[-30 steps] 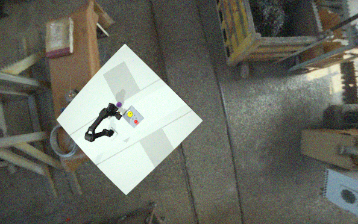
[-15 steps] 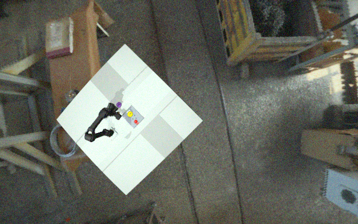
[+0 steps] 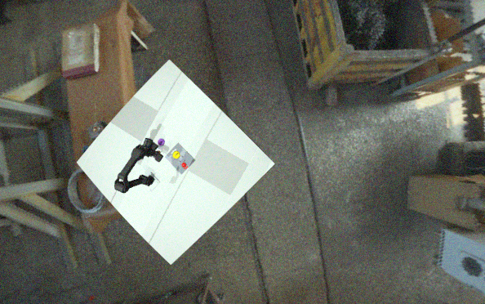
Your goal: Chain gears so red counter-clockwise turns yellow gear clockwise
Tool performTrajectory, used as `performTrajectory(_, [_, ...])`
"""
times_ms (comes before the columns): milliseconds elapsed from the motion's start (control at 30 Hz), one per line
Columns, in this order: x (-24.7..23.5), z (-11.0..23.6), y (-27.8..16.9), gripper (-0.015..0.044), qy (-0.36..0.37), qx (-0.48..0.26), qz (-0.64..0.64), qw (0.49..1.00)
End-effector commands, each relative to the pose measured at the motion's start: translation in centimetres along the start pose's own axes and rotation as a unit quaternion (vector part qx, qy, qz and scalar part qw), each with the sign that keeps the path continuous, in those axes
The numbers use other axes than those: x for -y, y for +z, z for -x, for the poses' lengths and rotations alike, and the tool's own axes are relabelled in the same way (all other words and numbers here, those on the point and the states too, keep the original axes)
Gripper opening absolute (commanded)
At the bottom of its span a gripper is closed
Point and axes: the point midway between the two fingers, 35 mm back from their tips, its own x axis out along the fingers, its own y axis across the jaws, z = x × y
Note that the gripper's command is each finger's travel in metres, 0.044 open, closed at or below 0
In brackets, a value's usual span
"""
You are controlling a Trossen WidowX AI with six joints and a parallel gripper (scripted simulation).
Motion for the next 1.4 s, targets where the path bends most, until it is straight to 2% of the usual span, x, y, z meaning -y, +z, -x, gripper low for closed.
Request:
performTrajectory(0, [-0.1,0.9,0.3,0.0000,0.002,0.004,-0.003,1.000])
performTrajectory(1367, [-0.5,9.0,0.1,0.0000,0.002,0.004,-0.003,1.000])
